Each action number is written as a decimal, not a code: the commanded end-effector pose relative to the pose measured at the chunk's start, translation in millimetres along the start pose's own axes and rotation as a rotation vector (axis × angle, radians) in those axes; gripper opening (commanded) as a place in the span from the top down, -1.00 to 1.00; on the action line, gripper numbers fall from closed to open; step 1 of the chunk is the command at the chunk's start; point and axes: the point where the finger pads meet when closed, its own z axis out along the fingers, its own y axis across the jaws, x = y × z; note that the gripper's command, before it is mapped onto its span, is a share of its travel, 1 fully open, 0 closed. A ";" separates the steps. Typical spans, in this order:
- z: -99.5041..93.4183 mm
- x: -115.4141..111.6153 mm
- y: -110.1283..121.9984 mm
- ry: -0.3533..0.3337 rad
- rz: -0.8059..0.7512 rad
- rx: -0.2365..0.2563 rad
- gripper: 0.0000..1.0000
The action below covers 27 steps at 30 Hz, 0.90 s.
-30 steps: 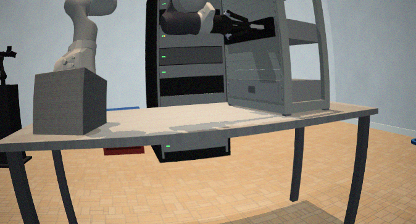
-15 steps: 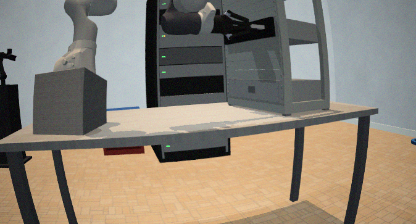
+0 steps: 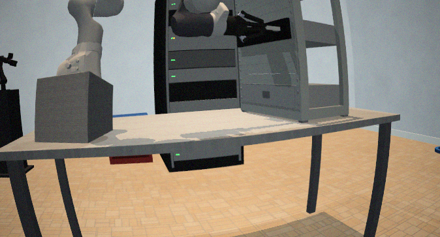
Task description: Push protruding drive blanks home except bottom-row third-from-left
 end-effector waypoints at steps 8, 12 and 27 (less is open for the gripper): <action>3.5 4.6 0.9 0.008 0.005 -0.005 1.00; 3.5 4.6 0.9 0.008 0.005 -0.005 1.00; 6.5 4.8 0.1 0.008 0.005 -0.005 1.00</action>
